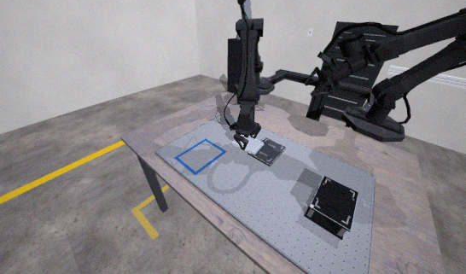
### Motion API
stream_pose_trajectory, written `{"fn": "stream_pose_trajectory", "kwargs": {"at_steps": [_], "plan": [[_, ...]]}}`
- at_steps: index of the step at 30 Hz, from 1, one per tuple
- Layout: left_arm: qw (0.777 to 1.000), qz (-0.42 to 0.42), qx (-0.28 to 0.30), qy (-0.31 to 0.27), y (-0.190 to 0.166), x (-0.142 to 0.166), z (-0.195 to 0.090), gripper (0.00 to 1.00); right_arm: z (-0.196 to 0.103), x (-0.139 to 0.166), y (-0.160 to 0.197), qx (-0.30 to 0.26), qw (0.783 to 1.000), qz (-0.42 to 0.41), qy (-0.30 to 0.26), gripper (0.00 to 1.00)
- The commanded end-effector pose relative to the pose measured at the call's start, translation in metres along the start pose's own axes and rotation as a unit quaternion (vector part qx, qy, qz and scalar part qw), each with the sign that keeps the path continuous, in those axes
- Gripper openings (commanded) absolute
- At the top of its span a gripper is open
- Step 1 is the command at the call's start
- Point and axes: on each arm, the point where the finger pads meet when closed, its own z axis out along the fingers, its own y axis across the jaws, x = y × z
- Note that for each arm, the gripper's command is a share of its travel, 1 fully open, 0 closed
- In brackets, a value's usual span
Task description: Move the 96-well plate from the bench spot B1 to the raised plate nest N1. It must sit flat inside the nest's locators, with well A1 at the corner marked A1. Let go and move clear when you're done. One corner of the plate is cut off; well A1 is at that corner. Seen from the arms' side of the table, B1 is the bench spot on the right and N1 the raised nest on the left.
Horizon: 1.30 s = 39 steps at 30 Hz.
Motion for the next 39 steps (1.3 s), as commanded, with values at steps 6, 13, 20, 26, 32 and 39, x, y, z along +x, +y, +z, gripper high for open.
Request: {"fn": "stream_pose_trajectory", "kwargs": {"at_steps": [6, 13, 20, 26, 32, 39], "plan": [[0.993, 0.018, -0.036, 0.11, 0.017, 0.075, -0.05, 1.0, -0.01, 0.014, -0.006, -0.019, 0.999, -0.03, 0.003, 0.82], [0.992, 0.031, -0.037, 0.12, 0.022, 0.093, -0.066, 1.0, -0.008, 0.016, -0.012, -0.009, 0.991, -0.13, -0.009, 0.82], [0.997, 0.018, -0.019, 0.068, 0.022, 0.087, -0.079, 1.0, -0.009, 0.019, -0.01, -0.009, 0.976, -0.218, -0.015, 0.82], [1.0, 0.0, 0.004, 0.006, 0.023, 0.082, -0.091, 1.0, -0.009, 0.021, -0.009, -0.007, 0.935, -0.354, -0.026, 0.82], [1.0, -0.002, 0.01, -0.003, 0.023, 0.081, -0.094, 1.0, -0.008, 0.02, -0.01, -0.004, 0.886, -0.462, -0.033, 0.82], [1.0, -0.004, 0.011, -0.008, 0.023, 0.081, -0.093, 1.0, -0.01, 0.023, -0.005, -0.007, 0.822, -0.568, -0.046, 0.82]]}}
